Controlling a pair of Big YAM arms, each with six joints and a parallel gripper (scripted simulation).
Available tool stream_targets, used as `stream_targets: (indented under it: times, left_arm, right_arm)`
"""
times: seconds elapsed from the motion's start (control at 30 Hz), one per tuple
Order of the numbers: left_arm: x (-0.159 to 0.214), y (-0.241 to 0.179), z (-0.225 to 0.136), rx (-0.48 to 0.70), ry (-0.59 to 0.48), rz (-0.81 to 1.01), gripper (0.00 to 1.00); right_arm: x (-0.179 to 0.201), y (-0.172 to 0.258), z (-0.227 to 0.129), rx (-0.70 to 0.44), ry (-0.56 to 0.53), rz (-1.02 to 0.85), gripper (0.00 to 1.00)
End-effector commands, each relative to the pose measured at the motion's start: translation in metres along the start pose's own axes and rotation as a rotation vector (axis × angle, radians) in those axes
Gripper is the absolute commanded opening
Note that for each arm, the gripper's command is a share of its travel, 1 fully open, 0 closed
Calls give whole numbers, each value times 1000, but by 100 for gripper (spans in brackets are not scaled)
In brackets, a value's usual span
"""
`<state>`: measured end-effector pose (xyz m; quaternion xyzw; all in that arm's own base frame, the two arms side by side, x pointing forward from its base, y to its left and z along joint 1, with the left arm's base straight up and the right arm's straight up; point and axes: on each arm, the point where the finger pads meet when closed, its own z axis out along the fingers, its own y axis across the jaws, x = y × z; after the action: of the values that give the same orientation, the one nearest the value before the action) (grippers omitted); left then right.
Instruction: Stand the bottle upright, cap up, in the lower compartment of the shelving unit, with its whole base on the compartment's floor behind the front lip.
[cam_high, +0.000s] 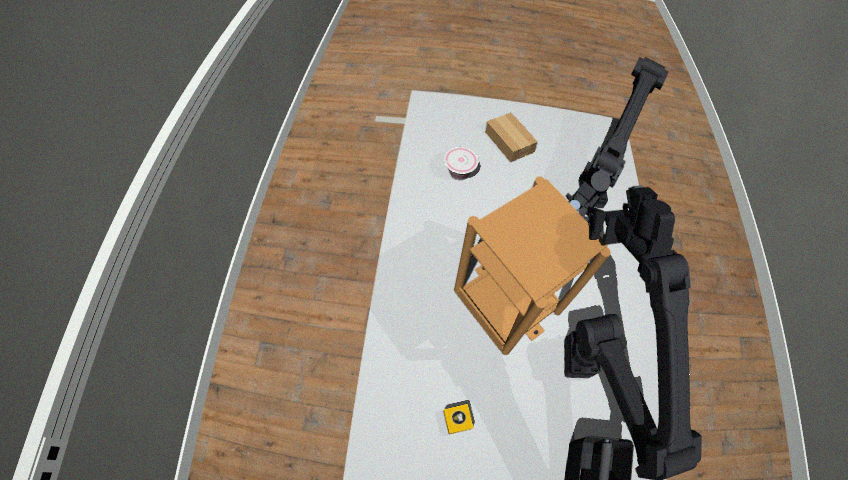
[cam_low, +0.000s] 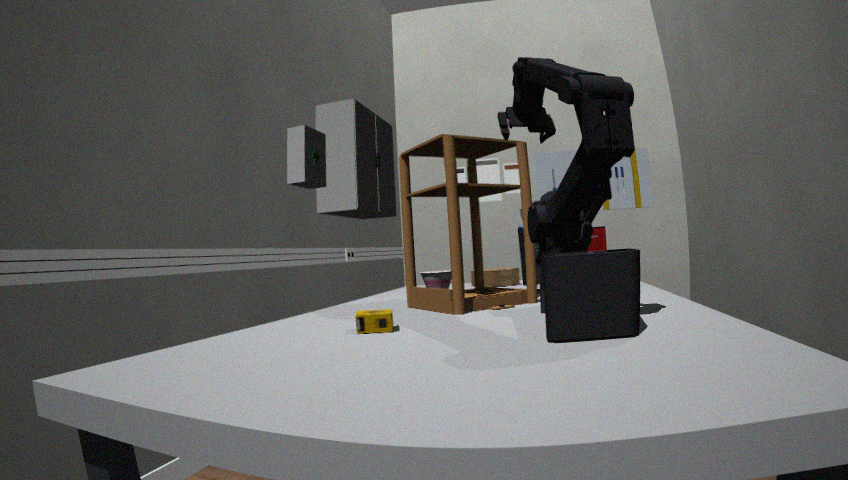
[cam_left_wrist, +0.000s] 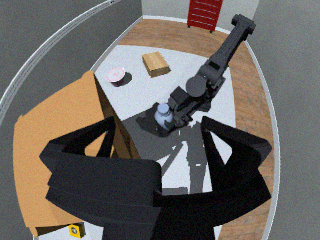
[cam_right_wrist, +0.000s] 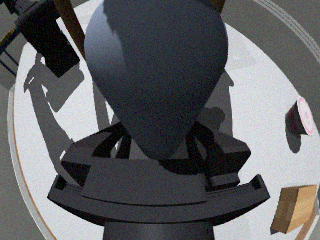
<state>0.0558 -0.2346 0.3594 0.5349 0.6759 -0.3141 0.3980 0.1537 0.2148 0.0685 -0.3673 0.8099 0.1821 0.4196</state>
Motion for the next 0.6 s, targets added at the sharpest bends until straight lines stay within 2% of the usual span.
stream_targets:
  times: [0.0, 0.47, 0.57]
  left_arm:
    - [-10, 0, -6, -1, -21, -2, 100]
    - [-10, 0, -6, -1, -21, -2, 100]
    - [-10, 0, -6, -1, -21, -2, 100]
  right_arm:
    - [-41, 18, 2, 27, -79, 76, 53]
    - [-36, 42, 7, 112, -63, 102, 53]
    - [-46, 58, 9, 136, -94, 125, 53]
